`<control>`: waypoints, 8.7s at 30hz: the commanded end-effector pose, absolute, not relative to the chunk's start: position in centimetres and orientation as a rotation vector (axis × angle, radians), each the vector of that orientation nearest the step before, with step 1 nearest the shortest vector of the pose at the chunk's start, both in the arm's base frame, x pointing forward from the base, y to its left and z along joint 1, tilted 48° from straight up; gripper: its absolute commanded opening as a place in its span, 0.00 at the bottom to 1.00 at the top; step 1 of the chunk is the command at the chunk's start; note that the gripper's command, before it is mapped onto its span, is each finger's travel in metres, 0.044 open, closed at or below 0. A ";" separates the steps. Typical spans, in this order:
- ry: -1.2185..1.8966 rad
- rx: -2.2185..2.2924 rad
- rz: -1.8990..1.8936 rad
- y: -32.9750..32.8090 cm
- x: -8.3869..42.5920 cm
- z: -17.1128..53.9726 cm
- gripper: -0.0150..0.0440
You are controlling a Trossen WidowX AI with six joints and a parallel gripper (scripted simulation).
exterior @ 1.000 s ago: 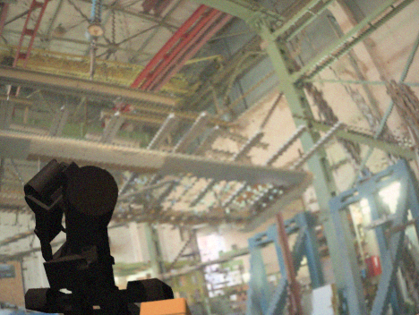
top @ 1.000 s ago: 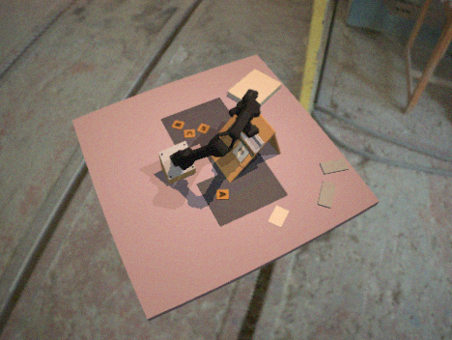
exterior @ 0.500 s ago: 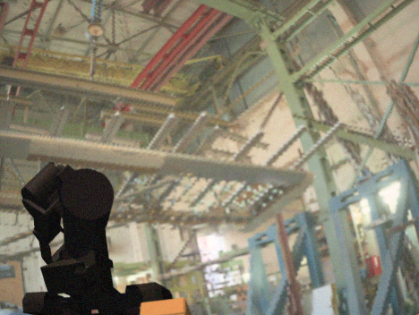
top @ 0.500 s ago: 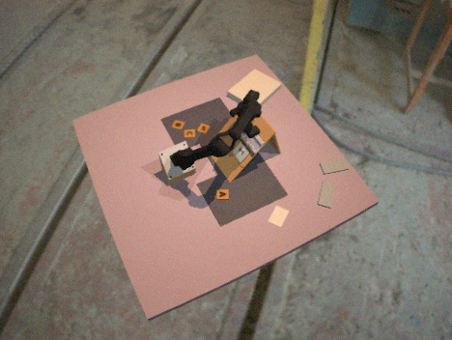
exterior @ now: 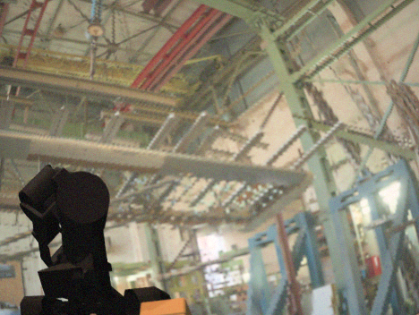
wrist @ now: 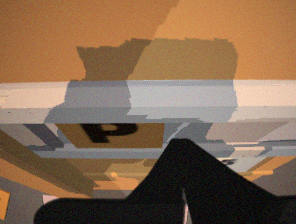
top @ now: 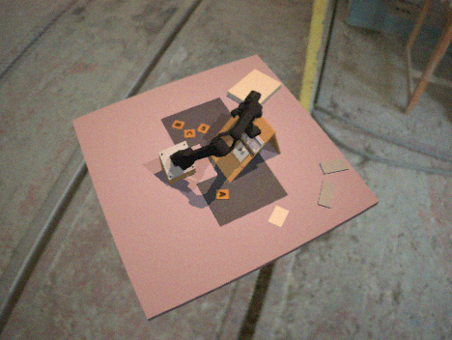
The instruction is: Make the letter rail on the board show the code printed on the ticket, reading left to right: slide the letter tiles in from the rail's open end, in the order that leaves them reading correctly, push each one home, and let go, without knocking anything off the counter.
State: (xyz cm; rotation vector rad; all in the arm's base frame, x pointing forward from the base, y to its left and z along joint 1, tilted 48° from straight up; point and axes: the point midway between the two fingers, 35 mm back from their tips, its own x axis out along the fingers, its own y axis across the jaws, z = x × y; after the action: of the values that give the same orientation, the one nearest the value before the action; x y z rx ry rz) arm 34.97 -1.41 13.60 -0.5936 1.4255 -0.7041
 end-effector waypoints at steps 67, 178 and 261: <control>1.425 -0.597 -0.705 -0.9 35.6 12.1 0.25; 1.725 -1.024 -0.170 9.5 28.4 -13.3 0.83; 1.742 -1.010 -0.260 4.3 25.7 -18.8 0.83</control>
State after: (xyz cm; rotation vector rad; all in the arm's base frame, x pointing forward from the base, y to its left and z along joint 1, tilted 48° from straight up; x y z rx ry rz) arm 25.66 4.34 -18.84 -1.0034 1.7422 -0.2621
